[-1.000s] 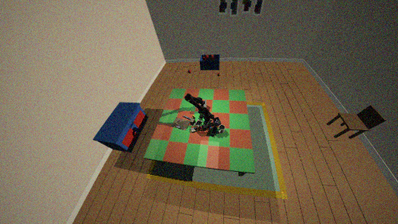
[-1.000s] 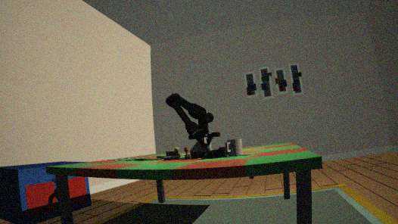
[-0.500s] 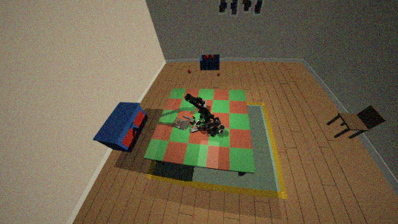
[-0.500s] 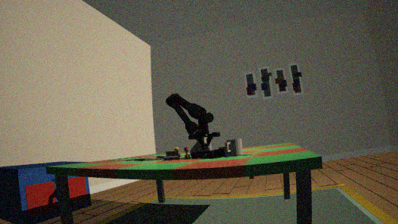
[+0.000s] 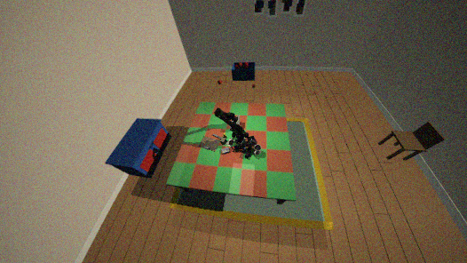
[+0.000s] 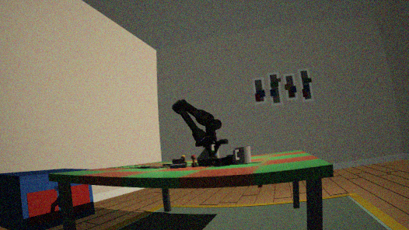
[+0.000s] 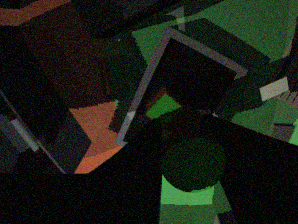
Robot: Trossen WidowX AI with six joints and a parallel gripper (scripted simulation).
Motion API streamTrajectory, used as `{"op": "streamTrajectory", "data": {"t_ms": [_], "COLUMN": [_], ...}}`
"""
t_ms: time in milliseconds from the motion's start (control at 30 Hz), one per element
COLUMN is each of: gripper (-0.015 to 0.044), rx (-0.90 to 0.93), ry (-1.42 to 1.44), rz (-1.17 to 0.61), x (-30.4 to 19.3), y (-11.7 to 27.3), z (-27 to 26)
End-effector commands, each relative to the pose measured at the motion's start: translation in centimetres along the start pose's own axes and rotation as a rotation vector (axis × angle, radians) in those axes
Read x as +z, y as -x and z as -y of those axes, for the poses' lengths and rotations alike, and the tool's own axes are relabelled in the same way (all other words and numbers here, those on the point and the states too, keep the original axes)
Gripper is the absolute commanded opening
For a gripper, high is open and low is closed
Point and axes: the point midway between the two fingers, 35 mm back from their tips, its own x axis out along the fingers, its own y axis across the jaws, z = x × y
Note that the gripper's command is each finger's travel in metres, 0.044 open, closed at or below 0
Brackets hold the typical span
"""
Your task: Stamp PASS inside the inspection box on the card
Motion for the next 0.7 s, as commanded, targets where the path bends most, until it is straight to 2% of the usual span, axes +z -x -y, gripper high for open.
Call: {"op": "streamTrajectory", "data": {"t_ms": [0,667], "gripper": [0.0,0.0], "rx": [0.001,0.002], "ry": [-0.006,-0.006], "rz": [0.0,0.0], "x": [0.0,0.1], "y": [0.2,2.4], "z": [0.0,-0.1]}}
